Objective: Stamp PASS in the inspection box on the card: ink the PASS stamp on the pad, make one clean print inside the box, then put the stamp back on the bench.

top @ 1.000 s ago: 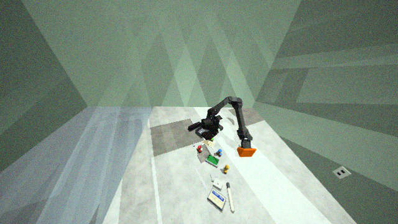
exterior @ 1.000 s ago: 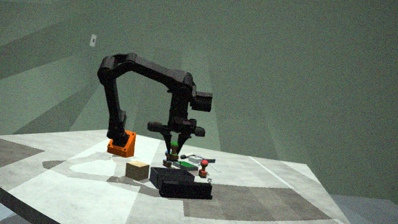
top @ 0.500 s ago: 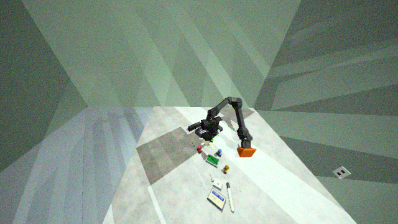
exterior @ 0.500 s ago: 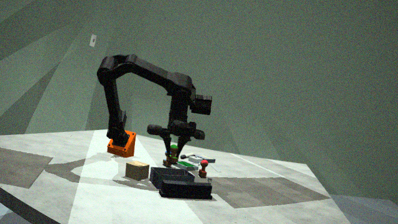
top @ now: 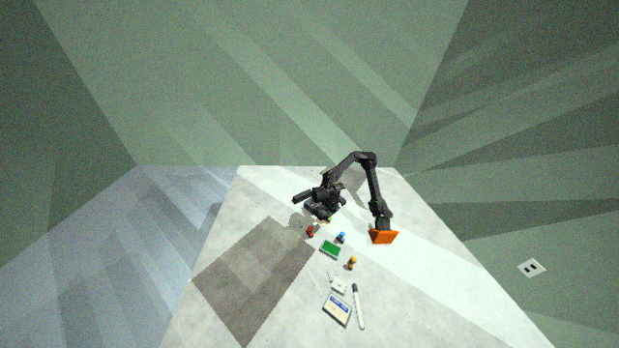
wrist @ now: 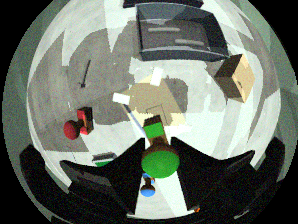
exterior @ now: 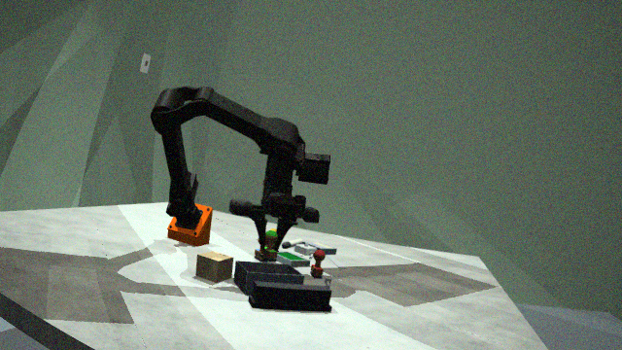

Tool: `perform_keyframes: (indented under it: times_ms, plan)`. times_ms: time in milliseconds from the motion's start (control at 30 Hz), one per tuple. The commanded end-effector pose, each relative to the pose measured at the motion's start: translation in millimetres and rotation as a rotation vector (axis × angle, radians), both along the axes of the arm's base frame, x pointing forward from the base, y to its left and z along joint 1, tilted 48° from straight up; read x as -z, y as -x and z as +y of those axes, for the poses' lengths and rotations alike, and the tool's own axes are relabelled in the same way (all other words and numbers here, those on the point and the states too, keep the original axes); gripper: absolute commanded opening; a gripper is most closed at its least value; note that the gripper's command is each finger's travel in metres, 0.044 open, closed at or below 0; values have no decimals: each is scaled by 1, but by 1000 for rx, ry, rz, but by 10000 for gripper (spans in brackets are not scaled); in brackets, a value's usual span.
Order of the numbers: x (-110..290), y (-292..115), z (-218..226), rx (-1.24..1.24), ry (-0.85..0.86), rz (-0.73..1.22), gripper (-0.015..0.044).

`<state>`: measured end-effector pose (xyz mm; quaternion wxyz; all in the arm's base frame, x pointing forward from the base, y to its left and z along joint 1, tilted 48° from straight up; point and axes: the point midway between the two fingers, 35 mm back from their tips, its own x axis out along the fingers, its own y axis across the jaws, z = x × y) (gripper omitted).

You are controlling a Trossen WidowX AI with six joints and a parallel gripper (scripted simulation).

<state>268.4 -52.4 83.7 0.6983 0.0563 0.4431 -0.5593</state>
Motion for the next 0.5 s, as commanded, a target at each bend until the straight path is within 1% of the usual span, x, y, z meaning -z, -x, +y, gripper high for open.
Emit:
perform_keyframes:
  times_ms: [0,467]
  plan:
    - [2,1,-3,-2,5,3,0]
    - [8,2,-10,-2,8,3,0]
